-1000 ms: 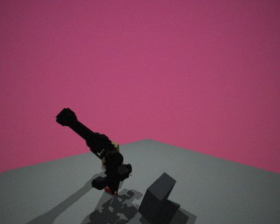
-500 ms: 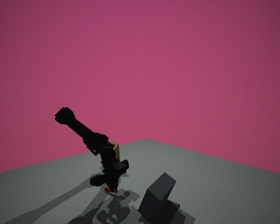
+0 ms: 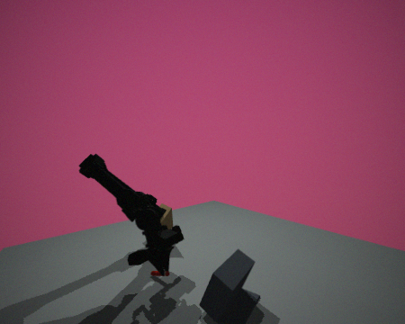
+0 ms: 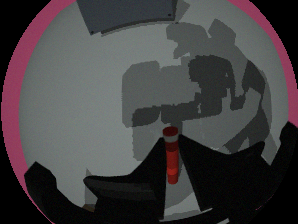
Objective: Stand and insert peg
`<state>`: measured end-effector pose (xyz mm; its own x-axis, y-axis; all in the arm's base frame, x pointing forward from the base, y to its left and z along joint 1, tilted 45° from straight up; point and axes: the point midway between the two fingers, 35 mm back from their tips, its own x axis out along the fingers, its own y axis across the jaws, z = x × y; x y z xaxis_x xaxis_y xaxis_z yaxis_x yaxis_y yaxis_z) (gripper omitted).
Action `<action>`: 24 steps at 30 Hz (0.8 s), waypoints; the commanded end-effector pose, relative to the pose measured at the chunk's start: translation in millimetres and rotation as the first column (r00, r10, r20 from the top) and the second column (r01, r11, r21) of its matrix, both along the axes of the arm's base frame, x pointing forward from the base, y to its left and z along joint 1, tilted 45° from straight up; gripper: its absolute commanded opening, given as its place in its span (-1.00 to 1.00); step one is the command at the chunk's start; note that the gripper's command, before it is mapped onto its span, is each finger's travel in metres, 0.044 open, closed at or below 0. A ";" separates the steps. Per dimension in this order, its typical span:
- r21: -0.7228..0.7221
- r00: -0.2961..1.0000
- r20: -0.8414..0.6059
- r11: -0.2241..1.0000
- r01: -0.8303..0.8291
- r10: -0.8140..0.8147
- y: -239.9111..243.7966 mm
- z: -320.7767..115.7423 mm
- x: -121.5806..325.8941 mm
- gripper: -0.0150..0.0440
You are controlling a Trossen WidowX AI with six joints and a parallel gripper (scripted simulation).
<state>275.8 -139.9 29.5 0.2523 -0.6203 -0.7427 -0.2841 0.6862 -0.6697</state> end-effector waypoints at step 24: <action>0.055 0.975 0.160 0.985 -0.166 0.155 5.5 10.3 -13.8 -0.32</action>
